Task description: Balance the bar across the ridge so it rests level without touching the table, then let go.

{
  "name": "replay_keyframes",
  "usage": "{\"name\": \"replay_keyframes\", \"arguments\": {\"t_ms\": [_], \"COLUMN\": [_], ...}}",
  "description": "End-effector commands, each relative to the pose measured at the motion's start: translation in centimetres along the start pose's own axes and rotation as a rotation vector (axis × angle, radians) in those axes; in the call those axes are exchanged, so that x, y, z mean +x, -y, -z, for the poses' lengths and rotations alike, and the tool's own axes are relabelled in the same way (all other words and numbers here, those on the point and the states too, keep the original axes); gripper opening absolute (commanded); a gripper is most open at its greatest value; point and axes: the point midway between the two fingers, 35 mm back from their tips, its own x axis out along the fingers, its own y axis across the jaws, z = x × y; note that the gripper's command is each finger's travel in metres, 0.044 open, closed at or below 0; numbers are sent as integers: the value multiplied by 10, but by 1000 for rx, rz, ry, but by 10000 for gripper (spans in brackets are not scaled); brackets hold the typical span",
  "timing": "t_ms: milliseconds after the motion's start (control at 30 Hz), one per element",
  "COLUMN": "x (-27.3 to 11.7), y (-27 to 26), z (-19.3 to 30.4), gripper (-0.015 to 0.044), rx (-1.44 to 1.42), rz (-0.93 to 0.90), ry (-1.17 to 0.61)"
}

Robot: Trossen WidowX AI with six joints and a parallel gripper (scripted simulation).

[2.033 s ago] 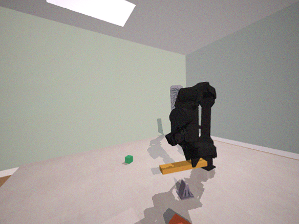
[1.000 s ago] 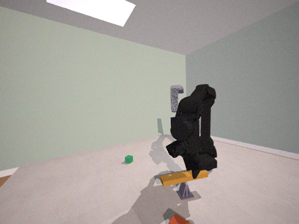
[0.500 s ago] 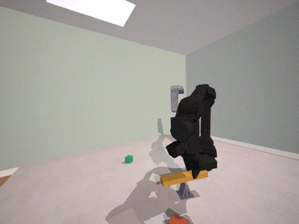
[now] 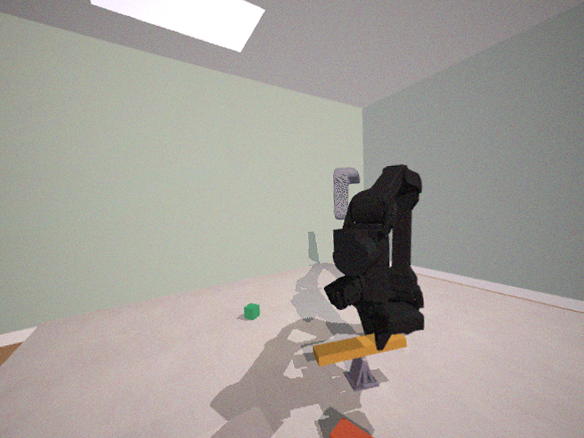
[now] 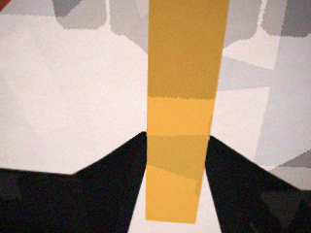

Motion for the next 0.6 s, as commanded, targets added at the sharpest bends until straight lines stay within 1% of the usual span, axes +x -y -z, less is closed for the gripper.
{"name": "replay_keyframes", "arguments": {"t_ms": [0,567], "x": [0,2], "y": [-1,-1], "z": [0,0], "gripper": [0,0], "rx": [4,4], "rz": [-4,-4], "ry": [-2,-2]}}
